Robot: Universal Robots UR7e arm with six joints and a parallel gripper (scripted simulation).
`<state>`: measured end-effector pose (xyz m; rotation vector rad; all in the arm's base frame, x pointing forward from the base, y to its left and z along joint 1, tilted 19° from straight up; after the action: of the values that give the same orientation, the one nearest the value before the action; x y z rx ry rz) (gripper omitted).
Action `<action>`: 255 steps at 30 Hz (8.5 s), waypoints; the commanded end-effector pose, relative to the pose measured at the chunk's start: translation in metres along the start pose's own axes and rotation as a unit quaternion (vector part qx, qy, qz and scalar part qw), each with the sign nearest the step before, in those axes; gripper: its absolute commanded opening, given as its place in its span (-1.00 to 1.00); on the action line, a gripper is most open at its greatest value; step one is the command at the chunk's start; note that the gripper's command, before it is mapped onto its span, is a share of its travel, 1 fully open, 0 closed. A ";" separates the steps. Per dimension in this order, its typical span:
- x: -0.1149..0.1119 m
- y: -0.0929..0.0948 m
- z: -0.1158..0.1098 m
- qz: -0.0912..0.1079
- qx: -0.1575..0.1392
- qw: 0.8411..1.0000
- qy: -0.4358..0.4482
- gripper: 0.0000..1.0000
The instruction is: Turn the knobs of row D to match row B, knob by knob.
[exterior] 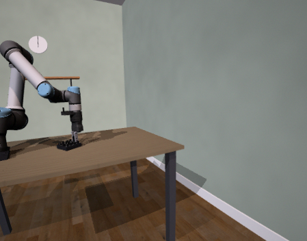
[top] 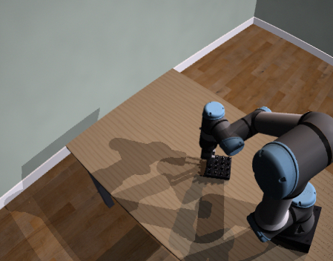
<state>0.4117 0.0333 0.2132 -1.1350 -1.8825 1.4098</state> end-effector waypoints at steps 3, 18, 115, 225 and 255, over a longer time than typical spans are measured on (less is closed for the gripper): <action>0.000 0.000 0.000 0.000 0.000 1.000 0.000 -0.07; 0.000 0.000 0.000 0.000 0.000 1.000 0.000 -0.40; 0.000 0.000 0.000 0.001 0.000 0.899 -0.438 -0.40; 0.000 -0.006 0.000 0.001 0.000 0.707 -0.707 -0.07; 0.000 -0.038 0.000 0.001 0.000 0.707 -0.707 -0.07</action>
<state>0.4000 0.0293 0.2491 0.2838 -2.6785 2.6307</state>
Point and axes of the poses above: the point where the finger pads meet when closed, its own y axis out along the fingers, its own x axis across the jaws, z = x × y, the point moved 8 cm from there along -y, back along the fingers, and after that the axes turned 7 degrees about y, right-handed, at the moved point
